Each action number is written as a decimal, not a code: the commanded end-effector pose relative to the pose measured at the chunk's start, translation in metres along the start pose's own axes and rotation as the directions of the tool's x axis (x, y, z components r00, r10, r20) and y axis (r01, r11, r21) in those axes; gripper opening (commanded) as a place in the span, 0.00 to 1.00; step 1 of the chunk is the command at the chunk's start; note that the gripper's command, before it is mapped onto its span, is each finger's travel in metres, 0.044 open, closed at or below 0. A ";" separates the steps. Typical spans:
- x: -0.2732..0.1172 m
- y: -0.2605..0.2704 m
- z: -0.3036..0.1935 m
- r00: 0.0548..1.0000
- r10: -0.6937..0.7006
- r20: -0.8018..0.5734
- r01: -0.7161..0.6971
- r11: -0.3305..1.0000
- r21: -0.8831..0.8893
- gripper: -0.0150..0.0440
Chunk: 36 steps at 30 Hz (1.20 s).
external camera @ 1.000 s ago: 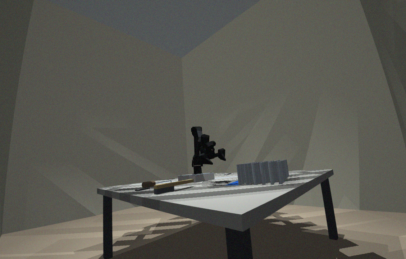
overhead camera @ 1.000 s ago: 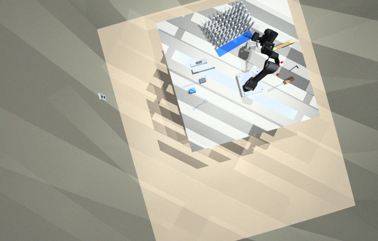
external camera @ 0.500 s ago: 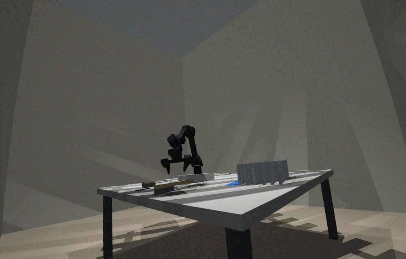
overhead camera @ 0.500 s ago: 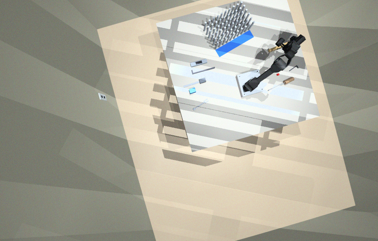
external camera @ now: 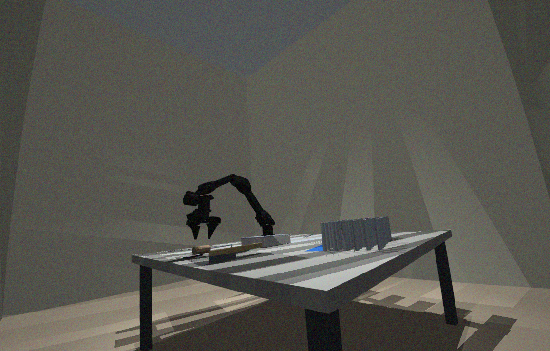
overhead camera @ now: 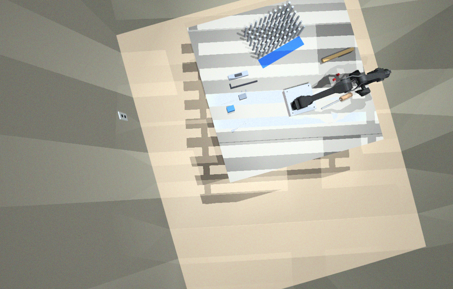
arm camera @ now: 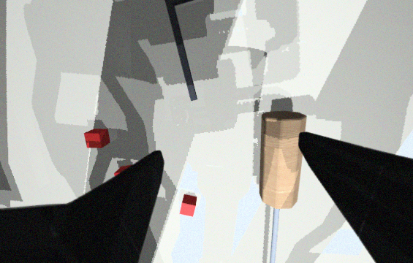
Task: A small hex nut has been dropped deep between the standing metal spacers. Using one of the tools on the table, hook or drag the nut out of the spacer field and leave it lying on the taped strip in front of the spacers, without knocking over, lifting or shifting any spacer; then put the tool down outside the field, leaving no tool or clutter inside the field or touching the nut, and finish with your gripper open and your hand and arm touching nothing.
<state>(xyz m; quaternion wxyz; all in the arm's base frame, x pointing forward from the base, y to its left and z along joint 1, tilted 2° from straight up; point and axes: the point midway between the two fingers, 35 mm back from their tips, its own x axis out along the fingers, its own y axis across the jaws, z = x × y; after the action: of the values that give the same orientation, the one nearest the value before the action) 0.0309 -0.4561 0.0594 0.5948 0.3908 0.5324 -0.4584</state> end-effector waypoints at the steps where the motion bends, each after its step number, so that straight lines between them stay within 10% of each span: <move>1: -0.006 -0.054 -0.026 0.992 -0.013 -0.123 0.023 0.997 0.078 1.00; 22: -0.008 -0.051 -0.038 0.991 -0.012 -0.130 0.023 0.996 0.082 1.00; 28: -0.008 -0.051 -0.038 0.991 -0.012 -0.130 0.023 0.996 0.082 0.73; 36: -0.008 -0.051 -0.038 0.991 -0.012 -0.130 0.023 0.996 0.082 0.73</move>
<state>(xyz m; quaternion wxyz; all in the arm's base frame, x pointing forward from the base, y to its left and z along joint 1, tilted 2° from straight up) -0.0276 -0.4328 0.0634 0.5386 0.4415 0.5523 -0.4582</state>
